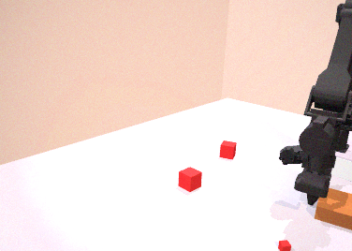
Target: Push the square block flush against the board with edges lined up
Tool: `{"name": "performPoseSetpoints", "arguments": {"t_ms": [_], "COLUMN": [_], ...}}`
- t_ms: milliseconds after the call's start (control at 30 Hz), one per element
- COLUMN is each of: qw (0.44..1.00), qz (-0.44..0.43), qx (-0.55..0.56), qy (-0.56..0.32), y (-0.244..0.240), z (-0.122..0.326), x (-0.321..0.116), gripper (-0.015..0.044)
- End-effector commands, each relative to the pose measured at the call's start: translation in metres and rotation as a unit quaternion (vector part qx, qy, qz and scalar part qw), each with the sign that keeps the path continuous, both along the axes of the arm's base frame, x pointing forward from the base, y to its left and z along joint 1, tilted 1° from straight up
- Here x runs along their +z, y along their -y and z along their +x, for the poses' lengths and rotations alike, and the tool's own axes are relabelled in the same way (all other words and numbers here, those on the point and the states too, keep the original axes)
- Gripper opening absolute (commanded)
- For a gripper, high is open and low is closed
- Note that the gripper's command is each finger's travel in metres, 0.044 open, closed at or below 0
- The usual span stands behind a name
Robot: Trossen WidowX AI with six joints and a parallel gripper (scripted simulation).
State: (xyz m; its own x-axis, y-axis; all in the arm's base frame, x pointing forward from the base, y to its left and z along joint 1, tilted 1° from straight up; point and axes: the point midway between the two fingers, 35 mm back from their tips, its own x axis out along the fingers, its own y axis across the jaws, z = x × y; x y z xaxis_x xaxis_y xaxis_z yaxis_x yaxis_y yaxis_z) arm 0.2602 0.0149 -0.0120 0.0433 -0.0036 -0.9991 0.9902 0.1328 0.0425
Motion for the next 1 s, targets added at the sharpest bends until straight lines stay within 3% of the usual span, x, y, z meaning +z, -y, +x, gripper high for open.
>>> {"name": "performPoseSetpoints", "arguments": {"t_ms": [0, 967], "qw": [1.000, 1.000], "qz": [0.002, 0.004], "qx": [-0.001, -0.001], "qy": [0.000, 0.000], "y": [-0.009, -0.057], "z": [0.000, -0.005], "x": [0.000, 0.000], "gripper": [0.0000, 0.0000]}}
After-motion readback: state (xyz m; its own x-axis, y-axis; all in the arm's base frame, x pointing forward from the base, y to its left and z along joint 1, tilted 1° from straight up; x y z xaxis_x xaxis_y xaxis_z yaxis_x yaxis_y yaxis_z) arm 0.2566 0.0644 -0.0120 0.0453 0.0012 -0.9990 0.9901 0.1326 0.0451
